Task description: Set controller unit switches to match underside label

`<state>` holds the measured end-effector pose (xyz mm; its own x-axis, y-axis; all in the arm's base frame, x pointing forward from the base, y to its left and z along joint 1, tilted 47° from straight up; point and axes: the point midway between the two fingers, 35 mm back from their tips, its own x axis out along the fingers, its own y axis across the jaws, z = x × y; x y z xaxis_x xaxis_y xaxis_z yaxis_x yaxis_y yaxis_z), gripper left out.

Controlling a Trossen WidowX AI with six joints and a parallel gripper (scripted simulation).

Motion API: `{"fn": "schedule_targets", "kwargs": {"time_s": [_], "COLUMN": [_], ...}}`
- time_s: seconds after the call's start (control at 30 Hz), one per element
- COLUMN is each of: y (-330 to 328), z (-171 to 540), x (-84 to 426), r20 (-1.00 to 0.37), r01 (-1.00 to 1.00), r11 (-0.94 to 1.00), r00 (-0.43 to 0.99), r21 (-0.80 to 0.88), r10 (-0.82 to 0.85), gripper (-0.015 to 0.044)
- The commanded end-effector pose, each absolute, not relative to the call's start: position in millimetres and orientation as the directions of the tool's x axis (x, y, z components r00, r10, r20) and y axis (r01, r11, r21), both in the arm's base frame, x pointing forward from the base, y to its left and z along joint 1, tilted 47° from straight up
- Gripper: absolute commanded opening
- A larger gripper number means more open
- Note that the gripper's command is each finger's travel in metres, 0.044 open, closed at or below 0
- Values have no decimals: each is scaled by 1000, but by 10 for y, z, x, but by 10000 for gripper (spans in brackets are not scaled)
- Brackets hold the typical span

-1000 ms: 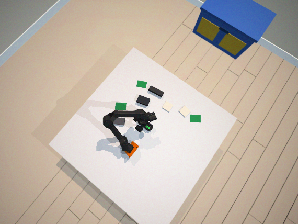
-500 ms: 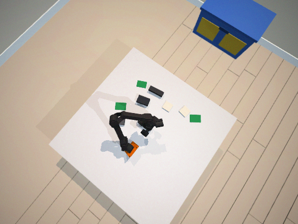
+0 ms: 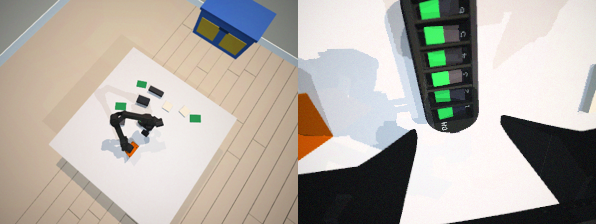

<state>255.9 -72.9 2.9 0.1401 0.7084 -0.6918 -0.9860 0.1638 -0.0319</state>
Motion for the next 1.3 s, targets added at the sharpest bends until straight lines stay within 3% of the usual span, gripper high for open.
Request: {"fn": "schedule_targets", "kwargs": {"time_s": [0.0,0.57,0.67,1.17,1.27], "y": [-663,-470,-470,-470,-466], "z": [-27,-191,-191,-191,-186], "x": [2555,2576,2576,2576,2581], "r20": [-685,-682,-682,-682,-682], "r01": [-986,-986,-986,-986,-986], "r11": [168,168,168,168,168], "r00": [137,137,137,137,137], "r21": [-21,-22,-22,-22,-22], "r10": [716,718,718,718,718], "gripper": [440,440,361,261,183]}}
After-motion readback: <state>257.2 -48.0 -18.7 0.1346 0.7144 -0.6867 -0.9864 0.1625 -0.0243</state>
